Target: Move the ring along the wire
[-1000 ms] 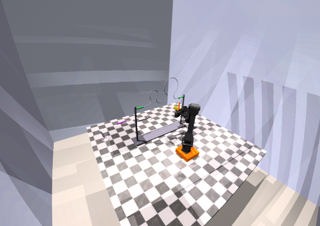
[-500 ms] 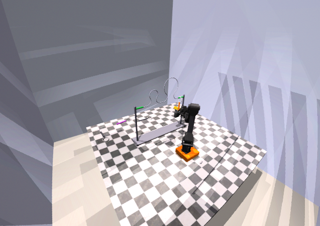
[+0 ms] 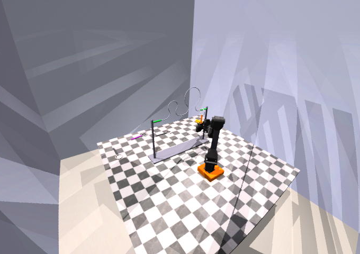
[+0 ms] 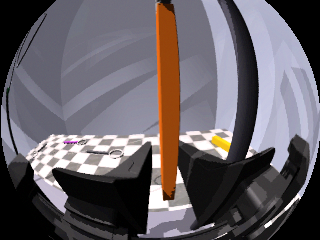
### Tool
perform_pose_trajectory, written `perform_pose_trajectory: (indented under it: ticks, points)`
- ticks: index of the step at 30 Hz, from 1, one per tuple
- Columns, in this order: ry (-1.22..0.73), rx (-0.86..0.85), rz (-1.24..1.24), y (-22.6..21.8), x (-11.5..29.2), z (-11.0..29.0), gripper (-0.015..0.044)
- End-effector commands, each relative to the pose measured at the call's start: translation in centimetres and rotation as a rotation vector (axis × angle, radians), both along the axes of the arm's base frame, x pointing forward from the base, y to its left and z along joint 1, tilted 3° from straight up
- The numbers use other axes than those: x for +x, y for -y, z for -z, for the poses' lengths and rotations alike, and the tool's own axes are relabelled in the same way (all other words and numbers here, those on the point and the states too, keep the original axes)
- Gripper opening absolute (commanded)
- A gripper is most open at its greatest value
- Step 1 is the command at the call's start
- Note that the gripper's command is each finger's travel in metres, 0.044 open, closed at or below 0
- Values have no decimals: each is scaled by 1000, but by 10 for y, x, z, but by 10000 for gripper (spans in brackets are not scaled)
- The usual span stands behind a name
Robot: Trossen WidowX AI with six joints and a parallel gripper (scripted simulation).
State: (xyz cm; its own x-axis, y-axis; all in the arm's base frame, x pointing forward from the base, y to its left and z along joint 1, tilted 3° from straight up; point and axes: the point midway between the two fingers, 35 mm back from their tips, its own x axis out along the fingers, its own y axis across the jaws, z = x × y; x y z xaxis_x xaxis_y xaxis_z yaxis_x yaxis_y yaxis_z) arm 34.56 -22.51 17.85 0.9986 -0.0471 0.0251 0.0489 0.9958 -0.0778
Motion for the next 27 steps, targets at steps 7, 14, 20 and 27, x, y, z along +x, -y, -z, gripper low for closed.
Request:
perform_pose_trajectory:
  ticks: [7, 14, 20, 27]
  points:
    - [0, 0, 0, 0, 0, 0, -150]
    - [0, 0, 0, 0, 0, 0, -150]
    - [0, 0, -4, -1, 0, -9, -150]
    - [0, 1, -9, -3, 0, -19, -150]
